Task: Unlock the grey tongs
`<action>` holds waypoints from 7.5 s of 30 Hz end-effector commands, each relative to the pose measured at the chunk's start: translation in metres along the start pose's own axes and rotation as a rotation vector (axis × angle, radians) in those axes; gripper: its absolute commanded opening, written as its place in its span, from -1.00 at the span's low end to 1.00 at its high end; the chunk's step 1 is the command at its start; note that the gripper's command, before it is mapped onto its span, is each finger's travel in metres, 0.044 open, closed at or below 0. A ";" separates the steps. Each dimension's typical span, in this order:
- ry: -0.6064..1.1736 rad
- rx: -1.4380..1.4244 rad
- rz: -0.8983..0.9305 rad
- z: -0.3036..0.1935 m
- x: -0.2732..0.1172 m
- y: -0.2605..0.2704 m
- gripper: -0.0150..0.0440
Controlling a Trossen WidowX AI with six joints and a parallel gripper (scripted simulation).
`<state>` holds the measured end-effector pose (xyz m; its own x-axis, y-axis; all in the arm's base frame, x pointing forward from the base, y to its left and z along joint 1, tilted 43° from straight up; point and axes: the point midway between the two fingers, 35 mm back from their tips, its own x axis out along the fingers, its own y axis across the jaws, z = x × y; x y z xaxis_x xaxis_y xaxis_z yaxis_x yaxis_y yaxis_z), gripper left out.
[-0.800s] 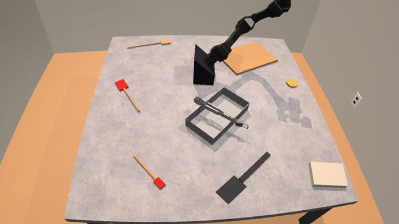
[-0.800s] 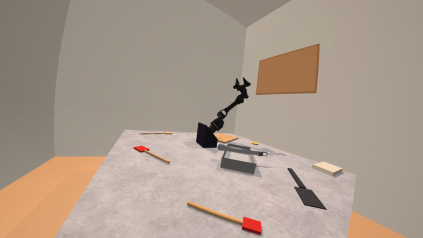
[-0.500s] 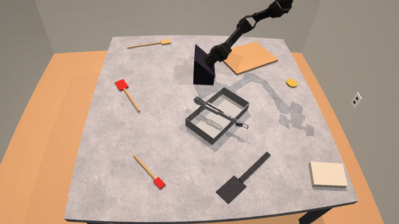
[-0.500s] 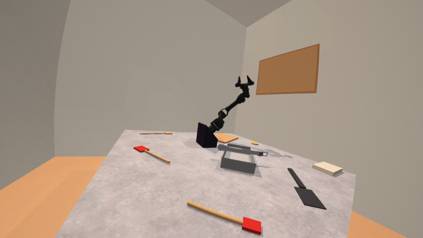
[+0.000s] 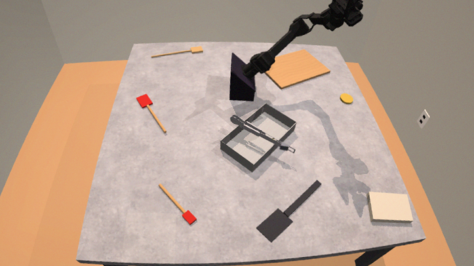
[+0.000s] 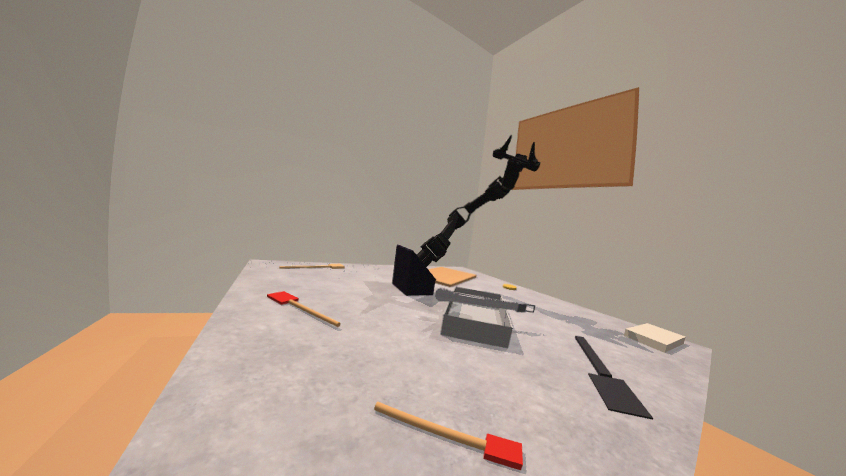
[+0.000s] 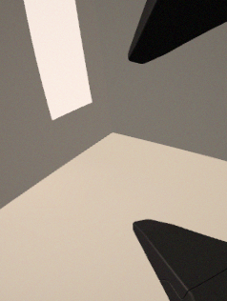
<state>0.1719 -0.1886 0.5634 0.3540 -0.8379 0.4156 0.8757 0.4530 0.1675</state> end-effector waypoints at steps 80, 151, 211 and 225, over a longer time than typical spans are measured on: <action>1.387 -0.367 2.143 -0.495 -0.306 0.128 1.00; 1.389 -0.369 2.143 -0.440 -0.219 0.095 -1.00; 0.758 -0.566 2.507 -0.142 -0.403 0.093 -1.00; 0.784 -0.630 2.550 -0.135 -0.424 0.082 -1.00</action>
<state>0.1415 0.1589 0.2826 0.1036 0.6503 -0.7526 -0.9798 0.1969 0.0352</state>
